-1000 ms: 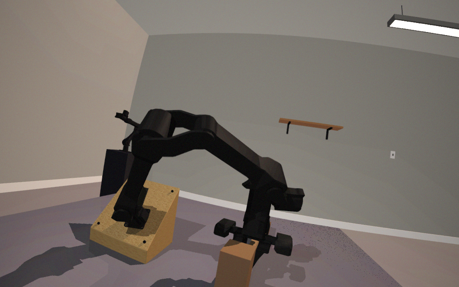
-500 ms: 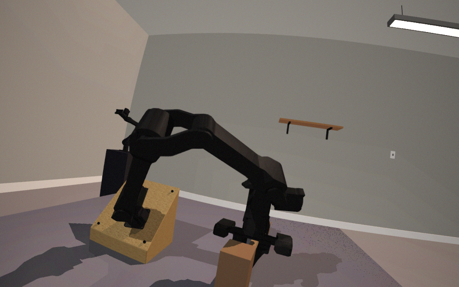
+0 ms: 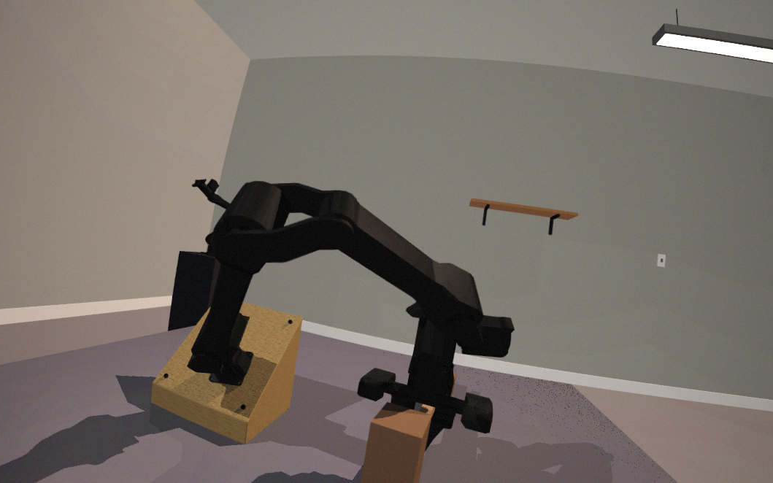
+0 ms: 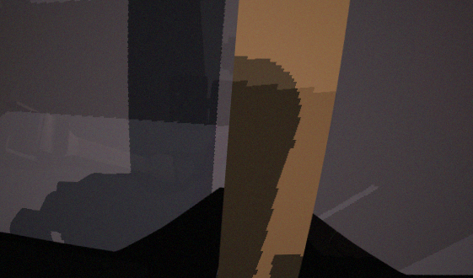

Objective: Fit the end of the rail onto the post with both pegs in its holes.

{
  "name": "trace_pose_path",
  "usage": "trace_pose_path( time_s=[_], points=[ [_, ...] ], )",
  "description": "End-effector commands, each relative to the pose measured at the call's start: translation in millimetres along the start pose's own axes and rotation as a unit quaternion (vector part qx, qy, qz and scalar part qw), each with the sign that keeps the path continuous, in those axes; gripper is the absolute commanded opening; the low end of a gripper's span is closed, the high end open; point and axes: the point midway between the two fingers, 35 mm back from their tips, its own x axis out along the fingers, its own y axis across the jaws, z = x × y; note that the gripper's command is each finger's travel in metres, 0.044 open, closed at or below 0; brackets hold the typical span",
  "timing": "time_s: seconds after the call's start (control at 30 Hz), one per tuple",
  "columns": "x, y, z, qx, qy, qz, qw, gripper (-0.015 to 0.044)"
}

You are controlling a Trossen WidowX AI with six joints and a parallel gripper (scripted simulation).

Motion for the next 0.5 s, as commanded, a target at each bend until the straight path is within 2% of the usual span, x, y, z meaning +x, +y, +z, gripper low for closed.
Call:
trace_pose_path(
  time_s=[0.0,0.47],
  points=[
    [-2.8,-0.8,-3.2,0.0,-0.001,-0.005,1.0,0.0],
    [-1.5,-0.9,-7.6,0.0,-0.001,-0.005,1.0,0.0]
  ],
)
